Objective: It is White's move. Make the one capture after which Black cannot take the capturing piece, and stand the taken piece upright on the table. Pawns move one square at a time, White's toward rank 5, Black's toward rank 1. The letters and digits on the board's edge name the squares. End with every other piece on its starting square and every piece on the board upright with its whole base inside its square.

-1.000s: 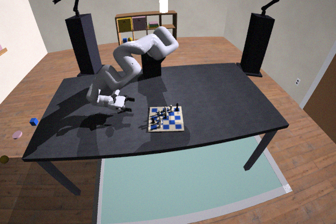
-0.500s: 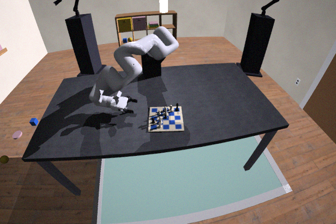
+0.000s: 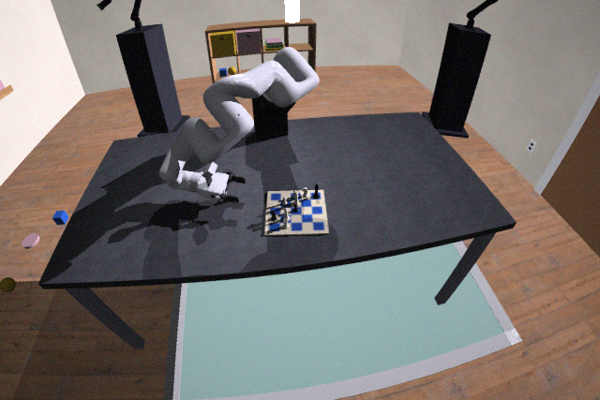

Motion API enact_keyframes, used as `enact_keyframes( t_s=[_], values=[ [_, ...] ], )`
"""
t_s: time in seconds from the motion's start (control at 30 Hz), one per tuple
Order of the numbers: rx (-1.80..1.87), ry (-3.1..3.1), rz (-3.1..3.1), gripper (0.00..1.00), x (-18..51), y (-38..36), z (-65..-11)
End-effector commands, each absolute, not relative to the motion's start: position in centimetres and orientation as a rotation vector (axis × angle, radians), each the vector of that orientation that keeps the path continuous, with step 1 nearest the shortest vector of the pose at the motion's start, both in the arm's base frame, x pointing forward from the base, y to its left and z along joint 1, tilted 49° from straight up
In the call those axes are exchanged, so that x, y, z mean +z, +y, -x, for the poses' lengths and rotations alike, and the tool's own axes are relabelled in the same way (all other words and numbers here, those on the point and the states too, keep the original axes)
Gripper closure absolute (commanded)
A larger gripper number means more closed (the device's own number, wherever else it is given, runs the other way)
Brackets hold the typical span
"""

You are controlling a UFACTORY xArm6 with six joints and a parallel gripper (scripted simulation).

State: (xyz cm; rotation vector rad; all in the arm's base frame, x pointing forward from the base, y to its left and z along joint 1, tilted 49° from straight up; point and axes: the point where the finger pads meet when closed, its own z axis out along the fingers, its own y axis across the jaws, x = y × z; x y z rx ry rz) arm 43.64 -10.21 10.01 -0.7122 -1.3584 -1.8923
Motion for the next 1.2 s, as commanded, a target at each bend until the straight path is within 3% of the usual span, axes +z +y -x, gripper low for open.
enact_keyframes(
  t_s=[0.0, 0.77, 1.17],
  values=[
    [-1.894, -1.360, 0.712, 0.00, 10.1, -10.3, -43.6],
    [-1.895, -1.360, 0.712, 0.00, 10.2, -10.4, -43.5],
    [-1.897, -1.361, 0.712, 0.00, 13.7, -11.6, -39.8]
  ],
)
